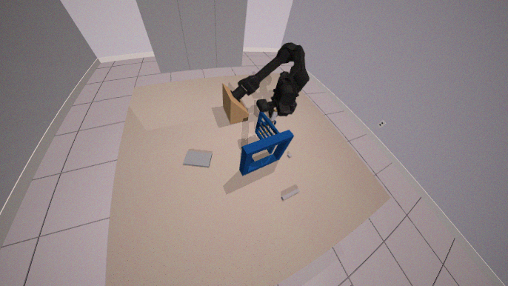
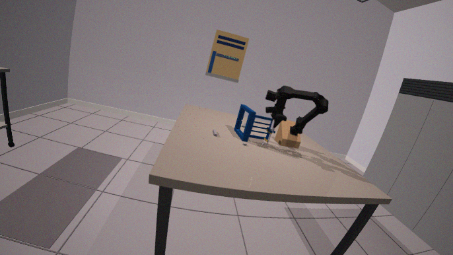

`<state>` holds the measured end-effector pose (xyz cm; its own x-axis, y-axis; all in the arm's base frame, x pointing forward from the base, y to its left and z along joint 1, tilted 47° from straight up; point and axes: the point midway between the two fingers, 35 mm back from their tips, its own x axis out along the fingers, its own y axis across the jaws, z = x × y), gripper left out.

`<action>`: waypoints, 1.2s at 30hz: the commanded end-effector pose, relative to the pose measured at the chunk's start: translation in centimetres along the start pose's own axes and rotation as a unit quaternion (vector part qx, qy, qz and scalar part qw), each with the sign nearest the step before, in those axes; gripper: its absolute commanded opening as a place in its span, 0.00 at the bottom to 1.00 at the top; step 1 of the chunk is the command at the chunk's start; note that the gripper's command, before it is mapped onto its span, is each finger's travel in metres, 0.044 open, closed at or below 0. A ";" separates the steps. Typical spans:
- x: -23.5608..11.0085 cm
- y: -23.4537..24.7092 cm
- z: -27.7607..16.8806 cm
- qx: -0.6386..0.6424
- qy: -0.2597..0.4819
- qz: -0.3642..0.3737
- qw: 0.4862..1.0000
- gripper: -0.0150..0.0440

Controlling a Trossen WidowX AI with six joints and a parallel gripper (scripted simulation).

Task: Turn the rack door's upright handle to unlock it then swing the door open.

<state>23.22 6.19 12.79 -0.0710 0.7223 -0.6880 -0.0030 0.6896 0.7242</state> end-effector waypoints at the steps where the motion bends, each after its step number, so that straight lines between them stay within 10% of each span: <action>1: 0.0 0.1 0.0 0.006 -0.001 0.001 1.000 0.30; 14: 0.0 0.1 0.0 0.006 -0.001 0.001 1.000 0.76; 36: -3.6 0.1 0.1 0.011 -0.028 -0.009 1.000 0.76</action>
<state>23.38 4.08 14.77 -0.0302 0.7178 -0.6956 0.0301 0.6963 0.7171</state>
